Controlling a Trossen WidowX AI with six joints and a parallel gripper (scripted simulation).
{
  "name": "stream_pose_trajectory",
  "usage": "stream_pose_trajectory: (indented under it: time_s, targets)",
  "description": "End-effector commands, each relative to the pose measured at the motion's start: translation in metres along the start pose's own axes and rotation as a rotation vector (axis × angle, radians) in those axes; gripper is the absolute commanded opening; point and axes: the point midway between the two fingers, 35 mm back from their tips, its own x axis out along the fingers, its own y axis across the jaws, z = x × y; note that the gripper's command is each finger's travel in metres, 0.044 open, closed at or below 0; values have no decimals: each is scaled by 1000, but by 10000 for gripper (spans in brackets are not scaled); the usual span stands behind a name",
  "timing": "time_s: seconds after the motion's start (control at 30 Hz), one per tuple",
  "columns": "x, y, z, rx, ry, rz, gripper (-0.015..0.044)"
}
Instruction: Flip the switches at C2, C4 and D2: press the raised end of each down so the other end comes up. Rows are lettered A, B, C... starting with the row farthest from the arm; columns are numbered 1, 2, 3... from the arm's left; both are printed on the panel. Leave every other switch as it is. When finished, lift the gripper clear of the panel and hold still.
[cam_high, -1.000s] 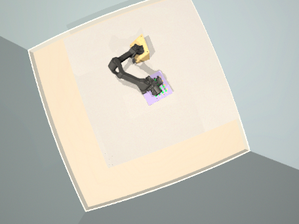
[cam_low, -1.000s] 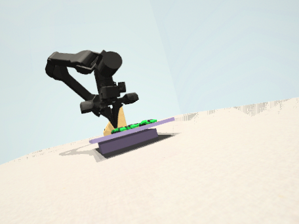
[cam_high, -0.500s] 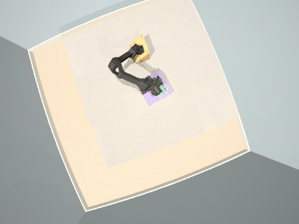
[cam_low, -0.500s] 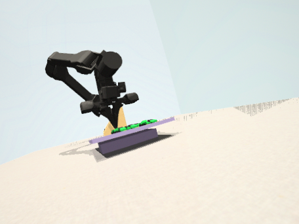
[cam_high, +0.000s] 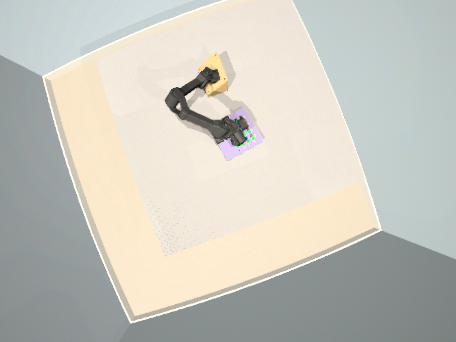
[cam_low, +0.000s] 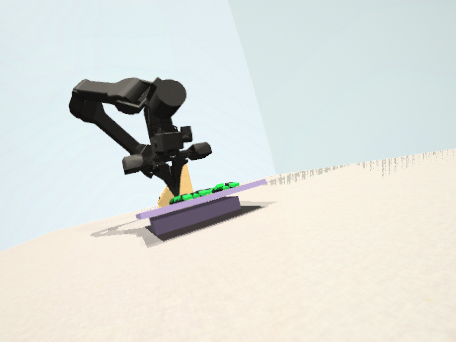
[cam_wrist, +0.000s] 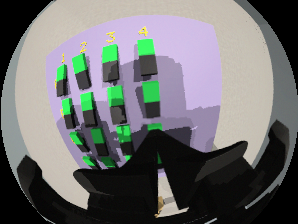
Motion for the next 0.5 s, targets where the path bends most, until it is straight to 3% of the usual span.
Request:
stream_pose_trajectory:
  time_s: [0.0, 0.47]
  targets:
    - [1, -1, 0, -2, -2, -5, 0]
    - [2, -1, 0, -2, -2, -5, 0]
